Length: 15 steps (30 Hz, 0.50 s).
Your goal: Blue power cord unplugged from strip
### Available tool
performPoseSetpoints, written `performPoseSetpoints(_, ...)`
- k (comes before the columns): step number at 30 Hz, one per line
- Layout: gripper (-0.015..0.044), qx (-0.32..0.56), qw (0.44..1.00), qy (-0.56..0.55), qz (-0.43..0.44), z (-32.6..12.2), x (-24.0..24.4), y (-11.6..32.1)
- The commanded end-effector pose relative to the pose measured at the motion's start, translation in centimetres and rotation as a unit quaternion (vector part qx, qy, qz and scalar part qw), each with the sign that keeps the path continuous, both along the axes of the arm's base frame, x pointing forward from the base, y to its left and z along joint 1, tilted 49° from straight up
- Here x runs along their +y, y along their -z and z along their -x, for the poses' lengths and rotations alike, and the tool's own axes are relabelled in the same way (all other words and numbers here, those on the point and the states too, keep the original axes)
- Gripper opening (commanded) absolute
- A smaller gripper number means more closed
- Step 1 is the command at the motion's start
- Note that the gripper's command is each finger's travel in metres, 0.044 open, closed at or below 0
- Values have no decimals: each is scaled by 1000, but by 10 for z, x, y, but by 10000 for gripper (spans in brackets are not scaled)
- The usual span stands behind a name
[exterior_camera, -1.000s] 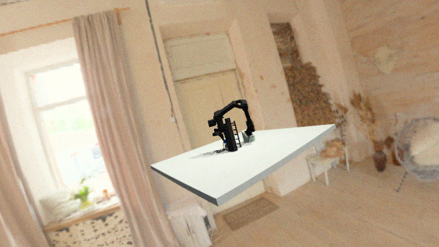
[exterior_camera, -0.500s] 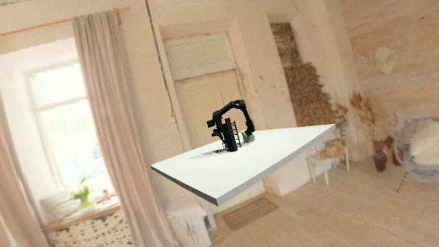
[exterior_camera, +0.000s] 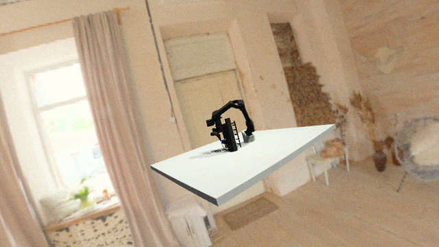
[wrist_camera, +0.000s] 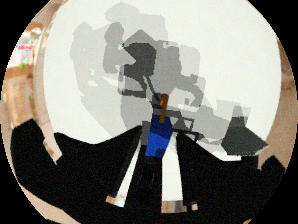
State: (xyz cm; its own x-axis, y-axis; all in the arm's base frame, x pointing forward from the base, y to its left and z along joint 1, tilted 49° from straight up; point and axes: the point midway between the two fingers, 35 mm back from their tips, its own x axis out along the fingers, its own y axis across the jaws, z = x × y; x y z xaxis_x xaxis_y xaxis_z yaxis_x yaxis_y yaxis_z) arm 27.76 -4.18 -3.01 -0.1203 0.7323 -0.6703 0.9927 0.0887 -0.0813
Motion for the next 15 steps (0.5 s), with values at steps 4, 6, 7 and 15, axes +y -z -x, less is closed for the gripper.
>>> performPoseSetpoints(4, 394, 0, 1000, 3, 0, -1, -5, 3)
performPoseSetpoints(6, 440, -1, 1000, 3, 1, -3, -18, 12)
performPoseSetpoints(7, 440, -1, 1000, 3, 2, -3, -26, 18)
performPoseSetpoints(15, 440, -1, 1000, 3, 2, -2, -50, 36)
